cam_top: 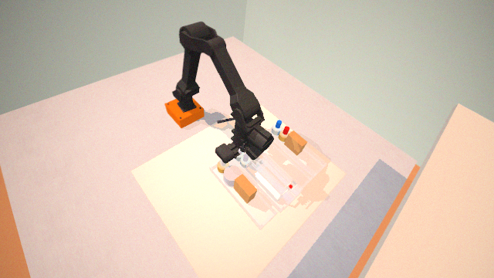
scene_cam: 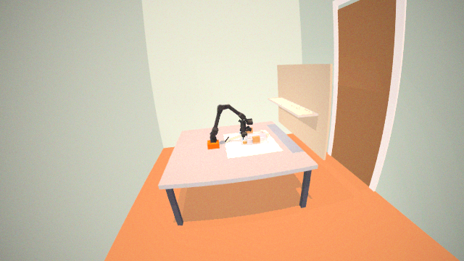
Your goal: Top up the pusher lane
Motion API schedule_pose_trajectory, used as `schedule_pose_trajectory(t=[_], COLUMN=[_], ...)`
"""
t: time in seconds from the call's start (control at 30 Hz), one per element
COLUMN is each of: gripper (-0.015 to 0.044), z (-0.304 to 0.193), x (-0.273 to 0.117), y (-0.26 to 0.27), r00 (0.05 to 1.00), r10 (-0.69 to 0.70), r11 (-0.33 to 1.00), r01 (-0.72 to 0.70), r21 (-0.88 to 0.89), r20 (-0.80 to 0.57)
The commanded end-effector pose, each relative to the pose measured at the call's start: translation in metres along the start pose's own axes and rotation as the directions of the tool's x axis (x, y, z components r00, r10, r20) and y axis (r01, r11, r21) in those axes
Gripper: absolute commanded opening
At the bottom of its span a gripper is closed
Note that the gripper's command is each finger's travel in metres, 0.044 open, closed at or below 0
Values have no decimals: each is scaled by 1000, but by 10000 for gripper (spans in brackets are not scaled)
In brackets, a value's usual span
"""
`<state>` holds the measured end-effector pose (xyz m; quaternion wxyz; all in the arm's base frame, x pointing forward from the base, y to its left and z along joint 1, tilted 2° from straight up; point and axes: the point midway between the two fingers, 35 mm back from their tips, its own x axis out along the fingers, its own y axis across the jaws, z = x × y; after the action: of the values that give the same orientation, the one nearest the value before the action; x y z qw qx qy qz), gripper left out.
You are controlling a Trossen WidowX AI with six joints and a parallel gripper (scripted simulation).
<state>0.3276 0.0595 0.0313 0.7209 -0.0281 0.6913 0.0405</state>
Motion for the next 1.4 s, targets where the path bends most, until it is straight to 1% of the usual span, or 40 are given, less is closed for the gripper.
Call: schedule_pose_trajectory(t=[0.0, 1.37], gripper=[0, 0], z=[2, -4], x=[0, 0], y=[0, 0], r00=[1000, 1000], r10=[-1, -1], r11=[1000, 1000], r01=[1, 1], r21=[-4, -4], r20=[15, 14])
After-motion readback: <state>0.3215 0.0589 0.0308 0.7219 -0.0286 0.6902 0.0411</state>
